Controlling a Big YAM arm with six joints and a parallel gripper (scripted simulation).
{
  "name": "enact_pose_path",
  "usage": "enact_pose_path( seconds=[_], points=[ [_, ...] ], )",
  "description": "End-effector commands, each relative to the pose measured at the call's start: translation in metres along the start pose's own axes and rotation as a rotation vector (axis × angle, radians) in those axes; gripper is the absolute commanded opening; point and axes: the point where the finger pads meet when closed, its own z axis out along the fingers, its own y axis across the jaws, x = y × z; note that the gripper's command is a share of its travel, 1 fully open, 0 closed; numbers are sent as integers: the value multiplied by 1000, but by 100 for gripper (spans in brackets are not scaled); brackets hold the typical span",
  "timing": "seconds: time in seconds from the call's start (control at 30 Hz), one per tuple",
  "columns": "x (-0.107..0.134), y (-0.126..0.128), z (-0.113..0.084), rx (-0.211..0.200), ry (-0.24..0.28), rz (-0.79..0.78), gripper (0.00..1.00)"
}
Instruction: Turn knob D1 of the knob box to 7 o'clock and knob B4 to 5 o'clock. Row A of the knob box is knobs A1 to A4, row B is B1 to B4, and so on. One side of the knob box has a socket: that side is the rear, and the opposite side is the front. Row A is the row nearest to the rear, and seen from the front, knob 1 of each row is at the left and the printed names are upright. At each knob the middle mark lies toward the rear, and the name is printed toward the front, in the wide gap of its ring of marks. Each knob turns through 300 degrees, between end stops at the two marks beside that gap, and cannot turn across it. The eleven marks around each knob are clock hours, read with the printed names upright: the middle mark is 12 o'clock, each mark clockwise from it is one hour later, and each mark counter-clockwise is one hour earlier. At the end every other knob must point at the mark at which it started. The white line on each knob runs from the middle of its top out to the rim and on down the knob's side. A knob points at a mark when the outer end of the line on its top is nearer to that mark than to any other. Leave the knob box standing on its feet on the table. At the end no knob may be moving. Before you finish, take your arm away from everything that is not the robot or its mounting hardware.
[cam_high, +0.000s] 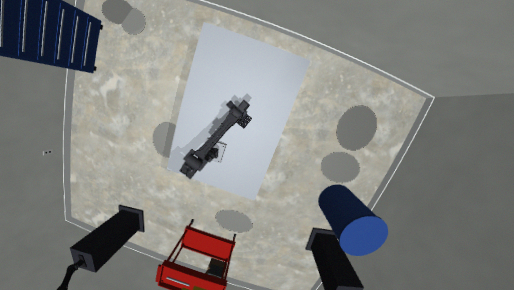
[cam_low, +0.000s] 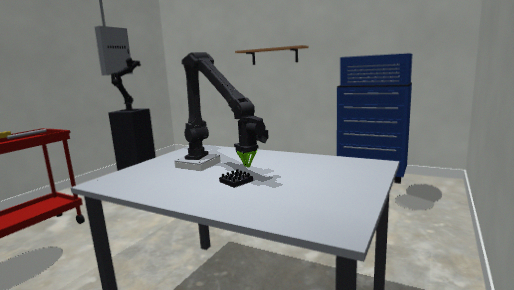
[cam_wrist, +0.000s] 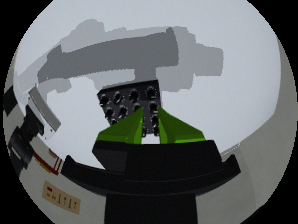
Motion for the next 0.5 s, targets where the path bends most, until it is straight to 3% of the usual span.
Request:
enact_pose_path(
  seconds=[0.0,0.47],
  points=[
    [-4,-25,-30,74,-13,142,20],
    [-6,-26,-36,78,-27,446,20]
  ],
)
